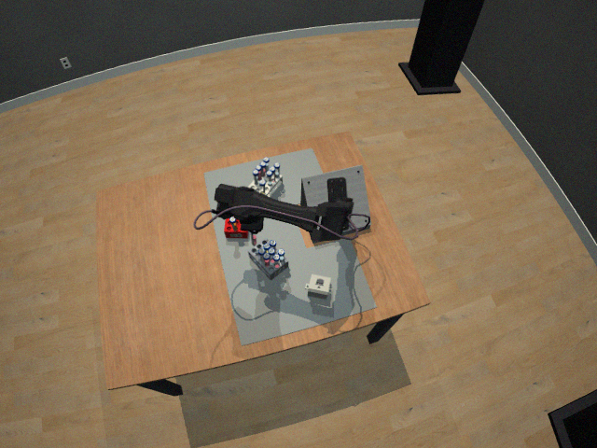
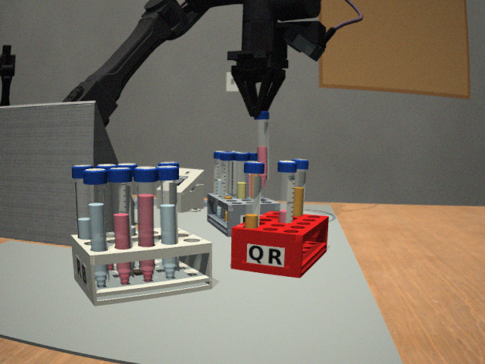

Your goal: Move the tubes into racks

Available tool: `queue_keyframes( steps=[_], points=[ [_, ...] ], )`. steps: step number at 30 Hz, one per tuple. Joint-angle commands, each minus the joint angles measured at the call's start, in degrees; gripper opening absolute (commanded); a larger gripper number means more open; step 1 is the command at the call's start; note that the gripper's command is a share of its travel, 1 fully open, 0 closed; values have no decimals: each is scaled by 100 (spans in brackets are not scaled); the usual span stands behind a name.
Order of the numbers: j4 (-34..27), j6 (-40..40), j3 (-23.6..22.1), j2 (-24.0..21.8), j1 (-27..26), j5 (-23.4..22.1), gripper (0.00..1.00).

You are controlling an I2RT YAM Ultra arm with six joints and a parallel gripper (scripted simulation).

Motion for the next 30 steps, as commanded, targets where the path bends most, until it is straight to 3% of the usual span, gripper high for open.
queue_keyframes(
  steps=[1, 7, 30],
  points=[
    [-105, 141, 244, 94, 48, -111, 0],
    [-140, 224, 416, 174, 0, -135, 0],
    [-79, 180, 310, 82, 59, -84, 0]
  ],
)
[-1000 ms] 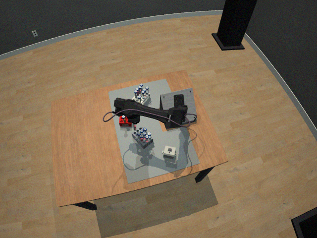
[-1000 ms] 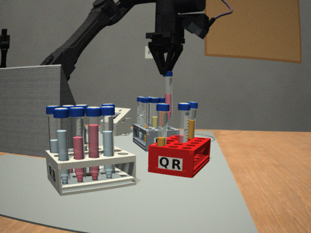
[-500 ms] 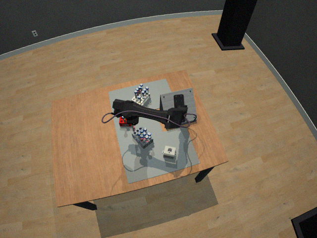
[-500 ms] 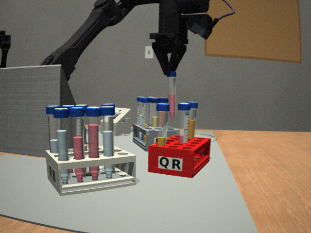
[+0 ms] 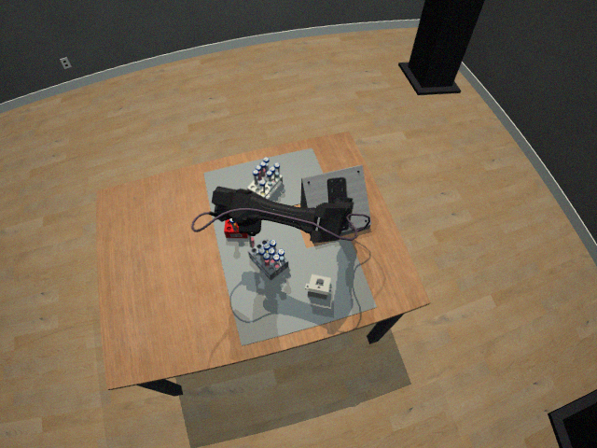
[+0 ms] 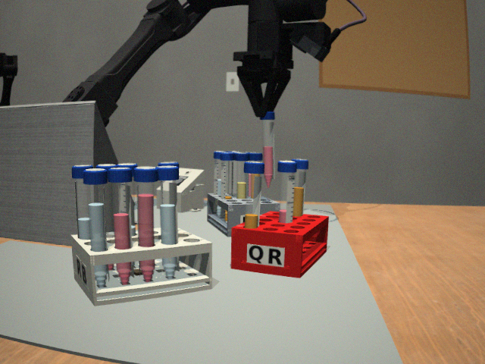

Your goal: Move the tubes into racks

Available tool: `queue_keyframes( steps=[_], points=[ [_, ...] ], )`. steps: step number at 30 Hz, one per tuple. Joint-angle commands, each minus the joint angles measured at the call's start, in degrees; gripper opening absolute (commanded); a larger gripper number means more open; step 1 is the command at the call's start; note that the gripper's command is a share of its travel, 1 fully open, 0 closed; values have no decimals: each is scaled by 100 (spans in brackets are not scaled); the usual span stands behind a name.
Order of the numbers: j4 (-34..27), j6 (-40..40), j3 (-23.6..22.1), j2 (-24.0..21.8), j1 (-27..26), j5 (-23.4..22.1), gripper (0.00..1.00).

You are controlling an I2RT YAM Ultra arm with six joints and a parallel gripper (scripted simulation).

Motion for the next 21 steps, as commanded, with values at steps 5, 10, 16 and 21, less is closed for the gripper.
queue_keyframes(
  steps=[5, 10, 16, 21],
  points=[
    [-95, 67, 93, -153, -109, -86, 0],
    [-27, 27, 19, -56, -54, -37, 0],
    [41, 73, -131, -167, -101, -88, 0],
    [111, 94, -169, -175, -30, -94, 0]
  ],
)
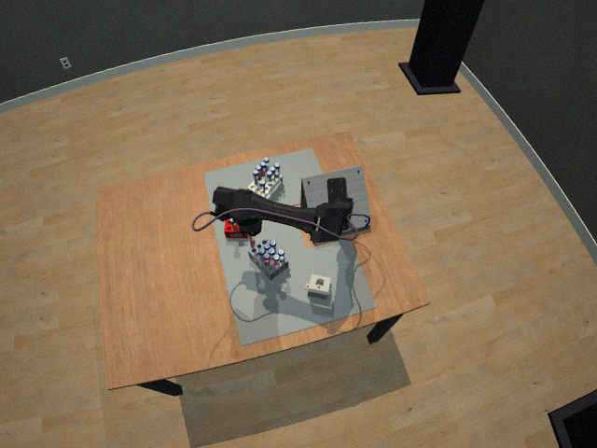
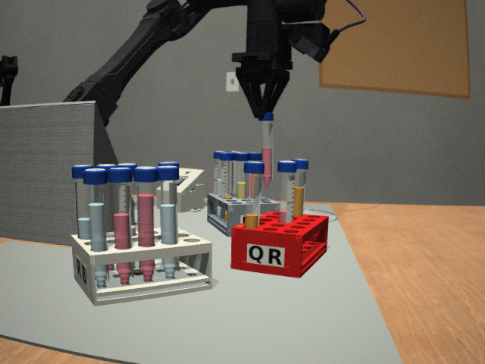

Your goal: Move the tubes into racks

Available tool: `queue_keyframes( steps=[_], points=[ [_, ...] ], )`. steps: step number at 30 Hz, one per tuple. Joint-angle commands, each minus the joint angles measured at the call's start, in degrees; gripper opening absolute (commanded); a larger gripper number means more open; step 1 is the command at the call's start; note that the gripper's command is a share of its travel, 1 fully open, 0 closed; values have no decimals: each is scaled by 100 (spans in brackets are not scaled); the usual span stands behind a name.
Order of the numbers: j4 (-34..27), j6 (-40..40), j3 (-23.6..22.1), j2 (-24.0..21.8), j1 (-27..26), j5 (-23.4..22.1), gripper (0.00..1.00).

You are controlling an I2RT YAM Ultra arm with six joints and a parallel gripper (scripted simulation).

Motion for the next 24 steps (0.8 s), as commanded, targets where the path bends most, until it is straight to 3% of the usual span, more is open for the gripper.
queue_keyframes(
  steps=[1, 24],
  points=[
    [100, 55, -22, -160, -15, -77, 0],
    [266, 129, -221, -175, 13, -97, 0]
  ],
)
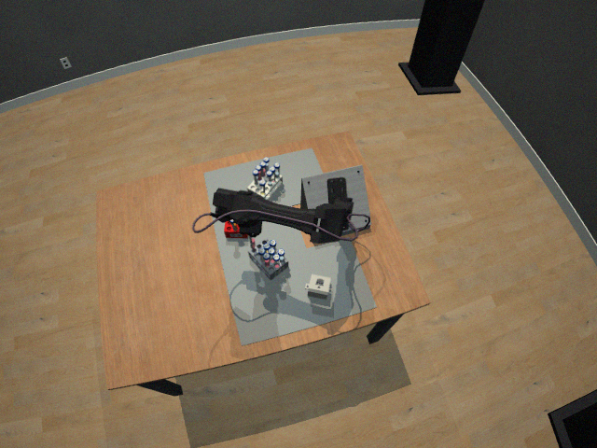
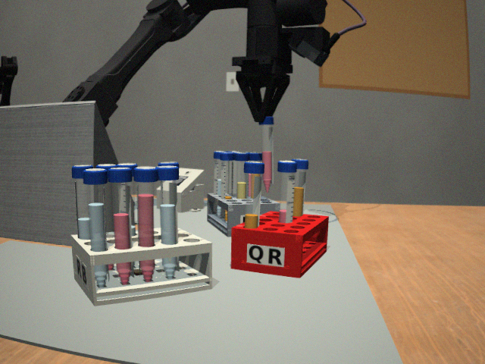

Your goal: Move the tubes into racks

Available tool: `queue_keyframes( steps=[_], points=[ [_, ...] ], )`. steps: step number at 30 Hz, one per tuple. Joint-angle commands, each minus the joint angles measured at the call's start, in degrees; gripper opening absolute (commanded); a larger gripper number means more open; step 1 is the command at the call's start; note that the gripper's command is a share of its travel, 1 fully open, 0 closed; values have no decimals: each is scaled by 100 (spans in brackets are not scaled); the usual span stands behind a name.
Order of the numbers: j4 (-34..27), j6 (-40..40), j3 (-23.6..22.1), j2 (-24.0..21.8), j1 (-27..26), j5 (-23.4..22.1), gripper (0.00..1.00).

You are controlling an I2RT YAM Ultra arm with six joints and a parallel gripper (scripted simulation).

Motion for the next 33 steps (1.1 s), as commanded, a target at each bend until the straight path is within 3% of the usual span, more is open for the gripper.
queue_keyframes(
  steps=[1, 16, 32, 33],
  points=[
    [109, 53, -115, -143, -49, -68, 0],
    [225, 101, -59, -161, -16, -83, 0],
    [344, 173, -297, -169, 64, -100, 0],
    [356, 172, -73, -183, 20, -101, 0]
  ],
)
